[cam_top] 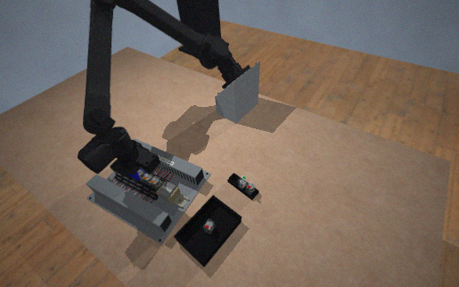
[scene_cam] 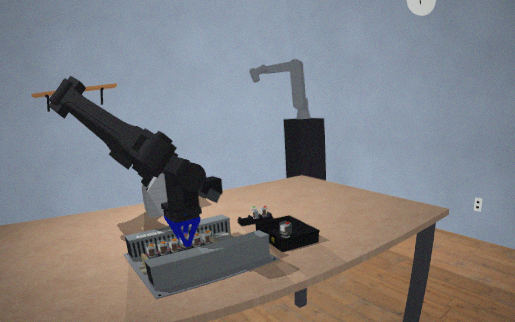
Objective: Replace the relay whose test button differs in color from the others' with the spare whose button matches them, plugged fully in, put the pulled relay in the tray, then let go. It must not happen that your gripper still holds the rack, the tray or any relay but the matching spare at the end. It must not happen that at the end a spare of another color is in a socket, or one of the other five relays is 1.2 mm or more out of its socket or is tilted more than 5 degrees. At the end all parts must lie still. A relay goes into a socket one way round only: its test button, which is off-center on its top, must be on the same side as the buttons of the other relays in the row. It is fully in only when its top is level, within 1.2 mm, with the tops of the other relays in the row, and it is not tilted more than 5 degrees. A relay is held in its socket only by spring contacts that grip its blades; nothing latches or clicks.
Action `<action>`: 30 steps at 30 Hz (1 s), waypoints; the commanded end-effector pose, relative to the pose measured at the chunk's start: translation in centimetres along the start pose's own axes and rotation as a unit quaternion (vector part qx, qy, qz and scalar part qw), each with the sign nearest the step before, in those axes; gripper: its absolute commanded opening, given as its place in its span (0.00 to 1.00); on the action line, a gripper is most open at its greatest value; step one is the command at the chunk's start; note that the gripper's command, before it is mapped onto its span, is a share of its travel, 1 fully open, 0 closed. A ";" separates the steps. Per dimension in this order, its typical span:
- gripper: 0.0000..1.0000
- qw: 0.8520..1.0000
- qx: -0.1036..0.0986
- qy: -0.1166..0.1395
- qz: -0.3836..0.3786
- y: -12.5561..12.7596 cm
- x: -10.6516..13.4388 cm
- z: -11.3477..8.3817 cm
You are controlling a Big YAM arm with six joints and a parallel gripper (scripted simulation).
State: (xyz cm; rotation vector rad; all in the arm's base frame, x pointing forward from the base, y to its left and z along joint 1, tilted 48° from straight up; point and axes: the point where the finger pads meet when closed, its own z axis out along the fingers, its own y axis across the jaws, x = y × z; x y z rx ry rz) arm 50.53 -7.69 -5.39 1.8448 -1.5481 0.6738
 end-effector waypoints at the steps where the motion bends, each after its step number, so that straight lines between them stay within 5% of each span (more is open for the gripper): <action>1: 0.00 1.000 -0.004 0.000 0.001 0.2 0.0 1.0; 30: 0.00 1.000 -0.004 0.000 0.000 0.2 -0.1 1.2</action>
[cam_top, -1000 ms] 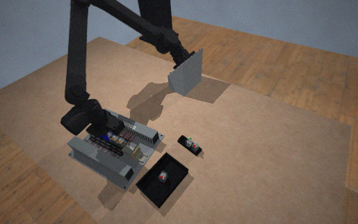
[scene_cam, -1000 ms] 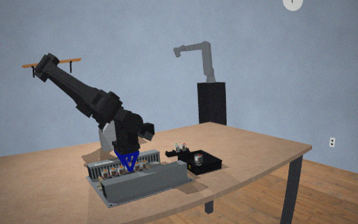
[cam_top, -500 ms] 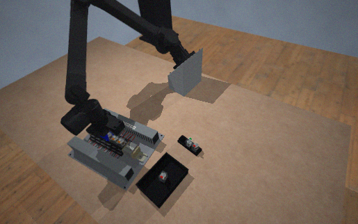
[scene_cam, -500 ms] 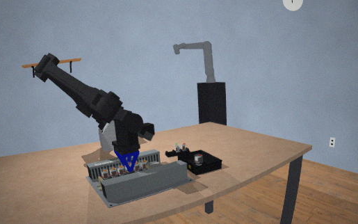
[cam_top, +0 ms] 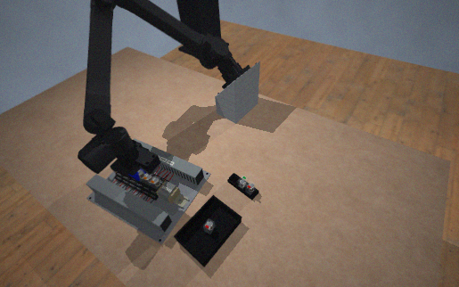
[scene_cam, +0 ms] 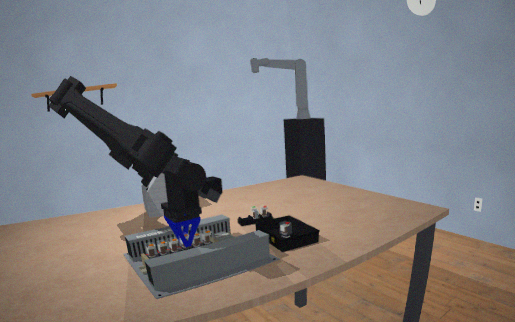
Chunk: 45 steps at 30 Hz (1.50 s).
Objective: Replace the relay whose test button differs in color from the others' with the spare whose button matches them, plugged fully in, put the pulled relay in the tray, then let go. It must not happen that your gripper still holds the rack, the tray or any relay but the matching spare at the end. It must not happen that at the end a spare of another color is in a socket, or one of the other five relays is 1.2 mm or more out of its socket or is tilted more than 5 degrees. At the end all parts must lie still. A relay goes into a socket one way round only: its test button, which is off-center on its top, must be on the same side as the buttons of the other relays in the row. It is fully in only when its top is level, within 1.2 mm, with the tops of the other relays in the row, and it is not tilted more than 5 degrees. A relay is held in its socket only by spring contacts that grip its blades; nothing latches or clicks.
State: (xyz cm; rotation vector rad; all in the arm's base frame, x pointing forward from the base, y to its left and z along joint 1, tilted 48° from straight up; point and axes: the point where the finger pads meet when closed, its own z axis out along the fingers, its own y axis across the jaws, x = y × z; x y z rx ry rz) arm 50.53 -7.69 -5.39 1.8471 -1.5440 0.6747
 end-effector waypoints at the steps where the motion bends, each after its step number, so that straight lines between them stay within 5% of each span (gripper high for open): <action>1: 0.00 1.000 -0.005 -0.001 0.002 0.2 -0.1 1.2; 38: 0.00 1.000 -0.005 -0.001 0.002 0.2 -0.1 1.2; 45: 0.00 1.000 -0.001 0.000 0.004 0.1 -0.1 -0.1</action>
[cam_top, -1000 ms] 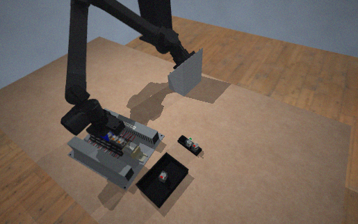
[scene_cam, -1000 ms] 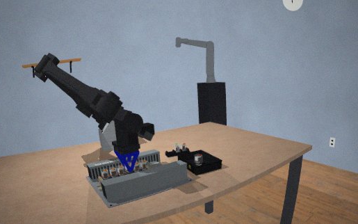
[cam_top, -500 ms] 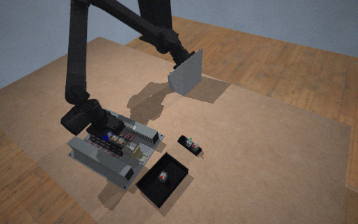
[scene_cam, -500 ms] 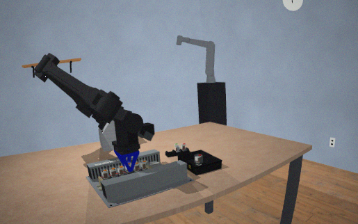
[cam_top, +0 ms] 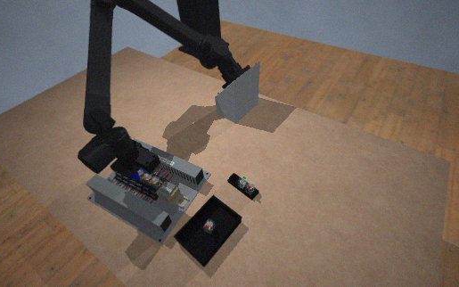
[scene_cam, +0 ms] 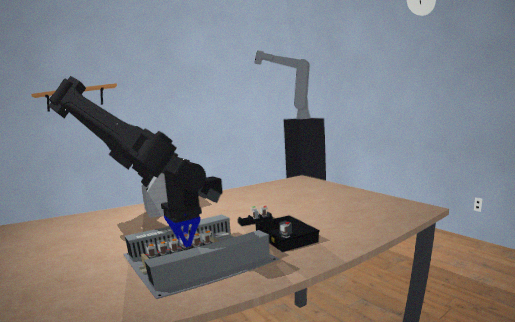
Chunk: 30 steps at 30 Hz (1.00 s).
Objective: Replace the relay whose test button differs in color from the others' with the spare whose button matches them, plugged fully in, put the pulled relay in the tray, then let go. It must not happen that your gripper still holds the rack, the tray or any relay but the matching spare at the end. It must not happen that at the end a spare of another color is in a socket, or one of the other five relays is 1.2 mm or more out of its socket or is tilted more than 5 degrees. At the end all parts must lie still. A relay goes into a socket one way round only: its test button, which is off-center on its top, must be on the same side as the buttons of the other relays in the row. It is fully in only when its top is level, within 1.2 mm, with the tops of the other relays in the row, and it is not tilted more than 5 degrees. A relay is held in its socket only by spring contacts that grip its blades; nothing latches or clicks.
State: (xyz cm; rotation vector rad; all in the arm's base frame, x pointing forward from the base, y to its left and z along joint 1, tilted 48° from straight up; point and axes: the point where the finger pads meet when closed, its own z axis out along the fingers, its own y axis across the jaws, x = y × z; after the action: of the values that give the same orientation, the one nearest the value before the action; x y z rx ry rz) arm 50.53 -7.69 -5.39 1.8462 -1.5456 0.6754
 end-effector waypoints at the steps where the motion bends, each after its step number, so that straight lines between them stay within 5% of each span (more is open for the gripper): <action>1: 0.00 1.000 -0.001 0.000 0.003 0.1 -0.1 -0.1; 30: 0.00 1.000 0.012 0.001 0.002 -0.6 0.0 -1.8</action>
State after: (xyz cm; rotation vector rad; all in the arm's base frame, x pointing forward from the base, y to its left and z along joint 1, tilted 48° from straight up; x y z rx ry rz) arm 50.45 -7.67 -5.41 1.8410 -1.5508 0.6754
